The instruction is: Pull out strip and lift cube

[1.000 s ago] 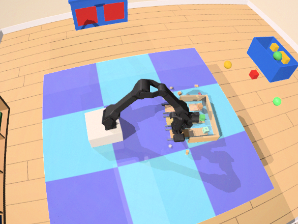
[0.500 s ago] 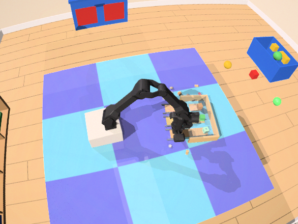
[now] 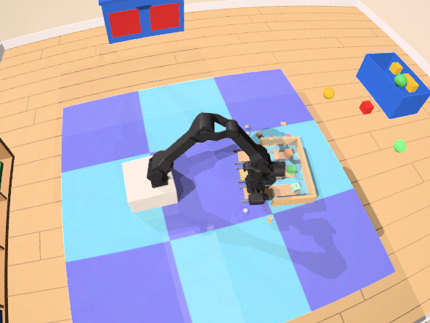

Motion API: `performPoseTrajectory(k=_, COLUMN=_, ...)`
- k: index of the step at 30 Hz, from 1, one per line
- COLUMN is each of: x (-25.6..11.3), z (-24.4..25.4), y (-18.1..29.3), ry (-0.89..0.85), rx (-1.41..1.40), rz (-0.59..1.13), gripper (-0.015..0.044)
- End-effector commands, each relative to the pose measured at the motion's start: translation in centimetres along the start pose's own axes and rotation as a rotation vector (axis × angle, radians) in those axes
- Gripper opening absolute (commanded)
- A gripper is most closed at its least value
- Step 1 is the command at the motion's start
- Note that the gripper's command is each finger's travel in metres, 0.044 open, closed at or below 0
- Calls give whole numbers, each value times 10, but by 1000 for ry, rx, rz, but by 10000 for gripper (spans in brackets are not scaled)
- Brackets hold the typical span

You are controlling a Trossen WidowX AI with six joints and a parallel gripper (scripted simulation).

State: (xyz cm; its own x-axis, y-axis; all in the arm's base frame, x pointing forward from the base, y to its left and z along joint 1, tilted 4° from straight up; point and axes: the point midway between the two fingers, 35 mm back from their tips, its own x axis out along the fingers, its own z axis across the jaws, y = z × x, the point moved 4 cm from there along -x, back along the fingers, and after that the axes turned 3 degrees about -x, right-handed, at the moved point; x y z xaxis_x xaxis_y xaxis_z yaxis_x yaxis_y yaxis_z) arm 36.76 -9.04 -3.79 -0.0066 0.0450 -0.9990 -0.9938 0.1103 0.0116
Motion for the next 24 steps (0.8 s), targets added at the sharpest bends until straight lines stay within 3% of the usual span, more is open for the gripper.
performPoseTrajectory(k=1, x=3, z=0, y=10, ry=3, rx=1, rz=16, gripper=0)
performPoseTrajectory(k=24, x=5, z=3, y=46, ry=3, rx=1, rz=19, gripper=0)
